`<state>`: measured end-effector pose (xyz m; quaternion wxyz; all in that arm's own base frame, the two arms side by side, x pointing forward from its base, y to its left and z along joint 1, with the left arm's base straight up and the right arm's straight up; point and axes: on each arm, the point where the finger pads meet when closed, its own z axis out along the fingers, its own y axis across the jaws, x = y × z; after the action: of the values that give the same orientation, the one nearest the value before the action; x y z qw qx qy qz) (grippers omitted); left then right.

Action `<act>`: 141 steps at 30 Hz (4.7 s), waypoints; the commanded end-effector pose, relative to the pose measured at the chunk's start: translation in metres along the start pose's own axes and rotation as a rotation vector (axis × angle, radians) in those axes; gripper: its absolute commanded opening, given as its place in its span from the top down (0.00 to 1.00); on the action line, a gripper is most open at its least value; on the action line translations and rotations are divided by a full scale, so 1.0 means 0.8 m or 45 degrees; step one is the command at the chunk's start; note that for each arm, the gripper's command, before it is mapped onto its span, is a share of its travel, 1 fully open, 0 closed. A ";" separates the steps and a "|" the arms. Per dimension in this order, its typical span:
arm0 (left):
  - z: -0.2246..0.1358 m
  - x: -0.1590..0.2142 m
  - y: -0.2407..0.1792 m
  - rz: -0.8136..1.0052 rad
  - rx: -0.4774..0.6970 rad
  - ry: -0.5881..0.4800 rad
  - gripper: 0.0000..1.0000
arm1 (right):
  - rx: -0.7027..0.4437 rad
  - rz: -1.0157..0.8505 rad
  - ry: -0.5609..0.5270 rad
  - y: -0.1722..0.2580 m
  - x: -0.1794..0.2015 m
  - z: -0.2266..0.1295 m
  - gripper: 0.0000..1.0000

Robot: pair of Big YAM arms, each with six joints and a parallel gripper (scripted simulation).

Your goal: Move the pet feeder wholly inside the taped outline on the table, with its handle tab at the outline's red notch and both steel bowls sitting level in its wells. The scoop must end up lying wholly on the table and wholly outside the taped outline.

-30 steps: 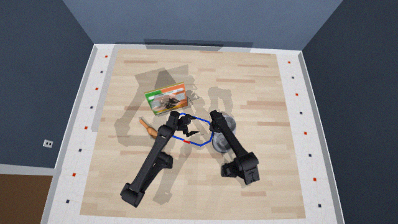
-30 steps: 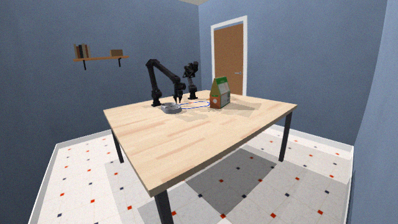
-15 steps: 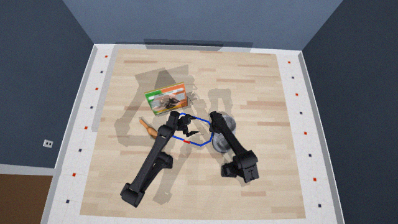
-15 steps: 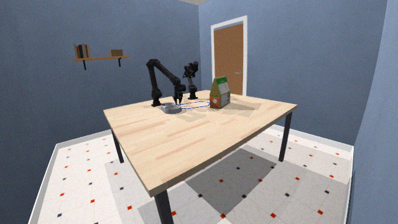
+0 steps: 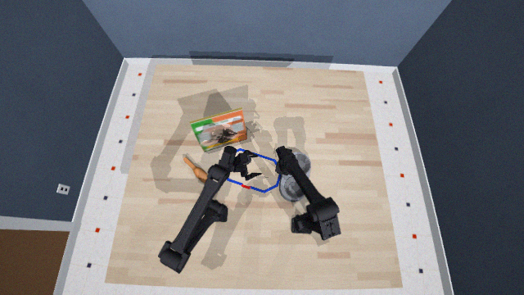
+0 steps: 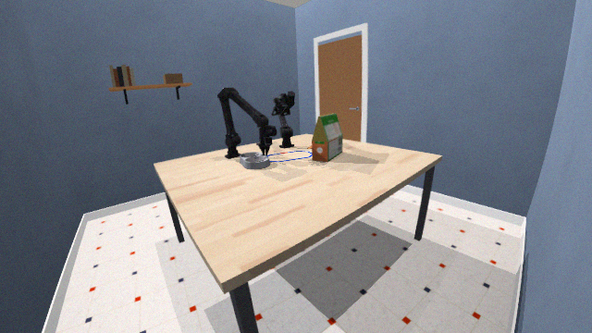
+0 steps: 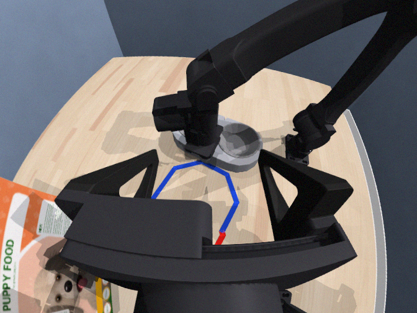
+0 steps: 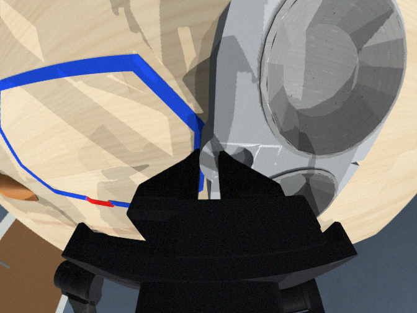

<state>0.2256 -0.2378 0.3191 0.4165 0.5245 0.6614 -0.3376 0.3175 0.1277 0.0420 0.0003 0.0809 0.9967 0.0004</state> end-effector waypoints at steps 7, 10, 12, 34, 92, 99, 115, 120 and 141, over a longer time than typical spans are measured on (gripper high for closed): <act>-0.001 -0.006 0.001 0.025 0.002 -0.007 0.00 | -0.013 -0.081 -0.024 0.013 -0.005 -0.007 0.89; -0.001 -0.006 0.001 0.025 0.002 -0.007 0.00 | -0.012 -0.123 -0.022 0.020 -0.005 -0.006 0.89; -0.001 -0.006 0.001 0.025 0.002 -0.007 0.00 | -0.013 -0.194 -0.024 0.033 -0.003 -0.007 0.89; -0.004 -0.013 0.005 0.022 -0.006 -0.008 0.00 | -0.022 -0.282 -0.033 0.057 0.005 -0.010 0.89; -0.206 -0.097 0.160 -1.325 -0.512 0.386 0.00 | -0.019 -0.542 -0.027 0.092 0.024 -0.010 0.89; -0.206 -0.097 0.160 -1.325 -0.512 0.386 0.00 | -0.022 -0.747 -0.026 0.124 0.042 -0.010 0.89; -0.206 -0.097 0.160 -1.325 -0.512 0.386 0.00 | -0.025 -1.227 -0.024 0.189 0.084 -0.010 0.89; -0.206 -0.097 0.160 -1.325 -0.512 0.386 0.00 | -0.025 -1.399 -0.023 0.210 0.096 -0.010 0.89; -0.206 -0.097 0.160 -1.325 -0.512 0.386 0.00 | -0.030 -1.704 -0.025 0.252 0.112 -0.011 0.89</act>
<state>0.3205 -0.0943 0.4325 0.1628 0.0763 0.9408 -0.2873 0.2492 0.3224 0.0421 -0.0013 -0.5404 0.8414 0.0007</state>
